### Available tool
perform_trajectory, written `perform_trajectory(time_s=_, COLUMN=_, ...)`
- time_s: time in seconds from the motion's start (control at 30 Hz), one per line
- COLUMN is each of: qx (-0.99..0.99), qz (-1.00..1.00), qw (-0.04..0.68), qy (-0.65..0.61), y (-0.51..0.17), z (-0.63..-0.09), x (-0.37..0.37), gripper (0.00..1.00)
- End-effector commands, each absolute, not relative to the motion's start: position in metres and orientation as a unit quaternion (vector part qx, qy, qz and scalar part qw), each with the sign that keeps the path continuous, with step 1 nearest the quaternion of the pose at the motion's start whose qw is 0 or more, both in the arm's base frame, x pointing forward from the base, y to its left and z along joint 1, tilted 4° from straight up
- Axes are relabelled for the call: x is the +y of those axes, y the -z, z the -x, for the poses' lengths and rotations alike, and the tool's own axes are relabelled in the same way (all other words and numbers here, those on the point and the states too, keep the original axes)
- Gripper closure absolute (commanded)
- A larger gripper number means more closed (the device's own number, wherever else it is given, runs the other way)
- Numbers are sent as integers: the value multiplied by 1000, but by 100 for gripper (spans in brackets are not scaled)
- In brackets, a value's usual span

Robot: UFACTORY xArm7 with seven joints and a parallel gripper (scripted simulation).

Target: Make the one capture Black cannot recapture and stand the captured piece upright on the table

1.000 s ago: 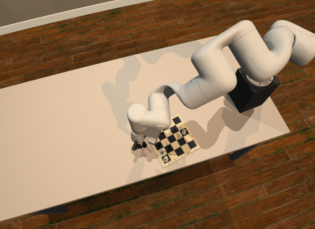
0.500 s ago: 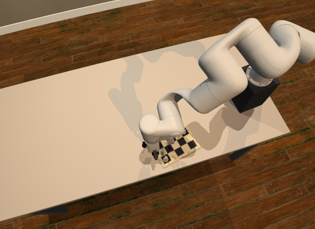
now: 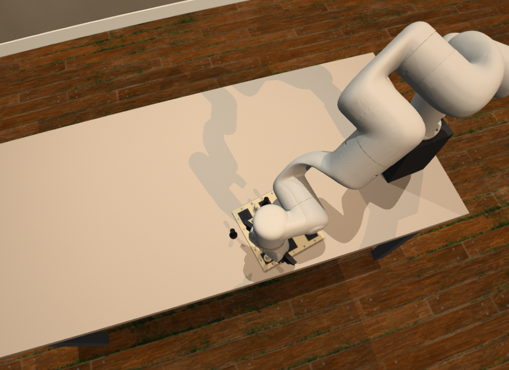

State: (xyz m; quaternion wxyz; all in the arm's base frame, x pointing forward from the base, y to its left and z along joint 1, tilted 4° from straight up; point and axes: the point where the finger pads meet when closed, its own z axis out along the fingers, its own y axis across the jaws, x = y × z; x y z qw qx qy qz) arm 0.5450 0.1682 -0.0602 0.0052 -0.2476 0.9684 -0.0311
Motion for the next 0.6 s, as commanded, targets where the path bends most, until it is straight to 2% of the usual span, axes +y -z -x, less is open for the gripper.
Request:
perform_trajectory(time_s=0.0, qx=925, qz=379, qw=16, qy=25, y=57, z=-545, x=170, gripper=57)
perform_trajectory(time_s=0.3, qx=837, qz=546, qw=27, qy=17, y=57, z=-545, x=170, gripper=57)
perform_trajectory(time_s=0.57, qx=837, qz=546, qw=27, qy=17, y=57, z=-545, x=170, gripper=57)
